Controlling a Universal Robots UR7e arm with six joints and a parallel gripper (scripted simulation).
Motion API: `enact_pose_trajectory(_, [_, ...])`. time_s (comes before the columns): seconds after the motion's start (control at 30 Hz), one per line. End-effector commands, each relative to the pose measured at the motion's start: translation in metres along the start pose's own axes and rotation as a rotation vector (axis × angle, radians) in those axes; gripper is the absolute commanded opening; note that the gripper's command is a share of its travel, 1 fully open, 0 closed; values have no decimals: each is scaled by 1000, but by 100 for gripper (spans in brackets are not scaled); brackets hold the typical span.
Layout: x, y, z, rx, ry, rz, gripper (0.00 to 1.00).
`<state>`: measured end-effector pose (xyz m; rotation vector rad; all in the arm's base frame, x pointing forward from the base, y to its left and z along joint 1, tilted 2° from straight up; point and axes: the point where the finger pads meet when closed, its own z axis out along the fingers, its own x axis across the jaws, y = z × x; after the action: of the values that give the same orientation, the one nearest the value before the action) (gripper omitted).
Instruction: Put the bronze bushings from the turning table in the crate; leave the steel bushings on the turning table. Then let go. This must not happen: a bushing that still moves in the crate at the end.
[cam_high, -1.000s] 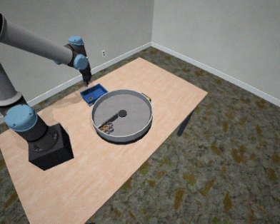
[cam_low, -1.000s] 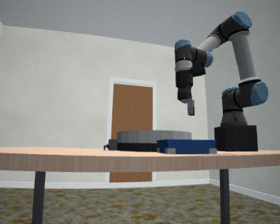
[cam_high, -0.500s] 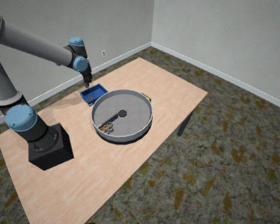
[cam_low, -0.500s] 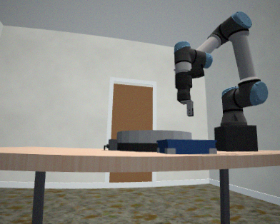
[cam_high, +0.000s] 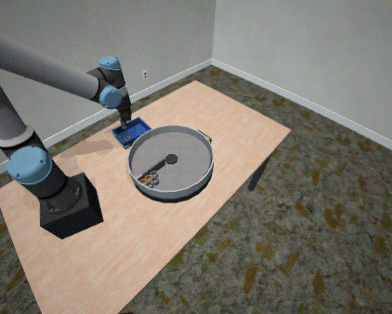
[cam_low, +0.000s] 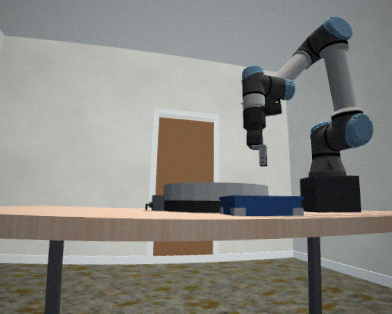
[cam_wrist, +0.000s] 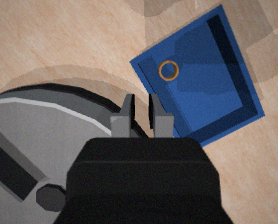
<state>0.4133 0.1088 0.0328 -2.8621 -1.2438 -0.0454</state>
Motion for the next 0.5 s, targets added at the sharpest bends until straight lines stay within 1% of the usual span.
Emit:
enact_pose_trajectory(0.0, [-39, 14, 2, -1, 0, -107, 40])
enact_pose_trajectory(0.03, [-50, 17, 3, 0, 0, -137, 40])
enact_pose_trajectory(0.43, [-50, 17, 3, 0, 0, -137, 40])
enact_pose_trajectory(0.47, [-60, 21, 4, -1, -2, -163, 40])
